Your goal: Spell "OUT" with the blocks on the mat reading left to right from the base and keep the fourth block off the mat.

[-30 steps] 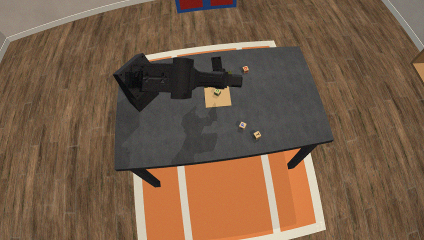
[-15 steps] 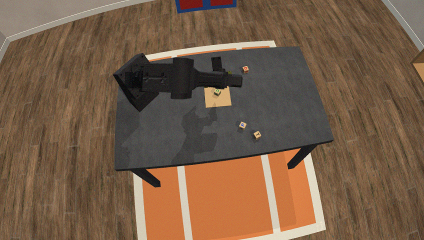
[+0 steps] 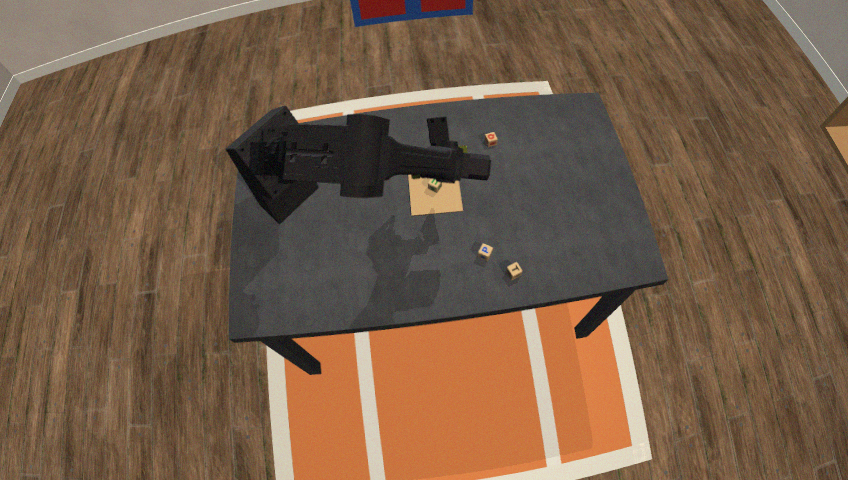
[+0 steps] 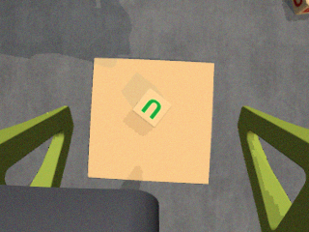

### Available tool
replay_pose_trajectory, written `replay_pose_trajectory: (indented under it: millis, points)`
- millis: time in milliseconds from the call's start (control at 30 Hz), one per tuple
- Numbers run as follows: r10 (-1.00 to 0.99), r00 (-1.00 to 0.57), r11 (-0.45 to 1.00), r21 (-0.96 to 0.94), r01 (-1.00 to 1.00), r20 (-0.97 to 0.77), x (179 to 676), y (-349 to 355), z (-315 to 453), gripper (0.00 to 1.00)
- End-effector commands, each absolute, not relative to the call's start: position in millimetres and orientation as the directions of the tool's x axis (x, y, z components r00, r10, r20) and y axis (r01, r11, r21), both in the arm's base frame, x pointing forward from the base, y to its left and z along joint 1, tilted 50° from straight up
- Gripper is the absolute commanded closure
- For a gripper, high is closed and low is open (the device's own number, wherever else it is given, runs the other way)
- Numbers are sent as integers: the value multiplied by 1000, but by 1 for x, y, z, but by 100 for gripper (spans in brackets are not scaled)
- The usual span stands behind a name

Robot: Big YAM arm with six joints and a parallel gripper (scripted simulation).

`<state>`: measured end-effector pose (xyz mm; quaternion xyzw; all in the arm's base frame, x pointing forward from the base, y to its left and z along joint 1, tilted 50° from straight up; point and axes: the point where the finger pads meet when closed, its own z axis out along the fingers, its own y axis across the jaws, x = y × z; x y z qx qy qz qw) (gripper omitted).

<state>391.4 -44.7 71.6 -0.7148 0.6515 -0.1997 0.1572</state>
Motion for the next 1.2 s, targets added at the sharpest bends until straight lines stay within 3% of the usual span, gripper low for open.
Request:
replay_pose_trajectory:
  millis: [0,433,567,1167]
  points:
    - [-992,67,-115,-527,-842,110,414,-74,123,0]
    - [-989,60,-124,-546,-829,134,407,-176,292,0]
    - [-992,91,-125,-492,-862,92,408,-165,259,0]
    - [-991,68,-117,-515,-849,113,411,-176,273,0]
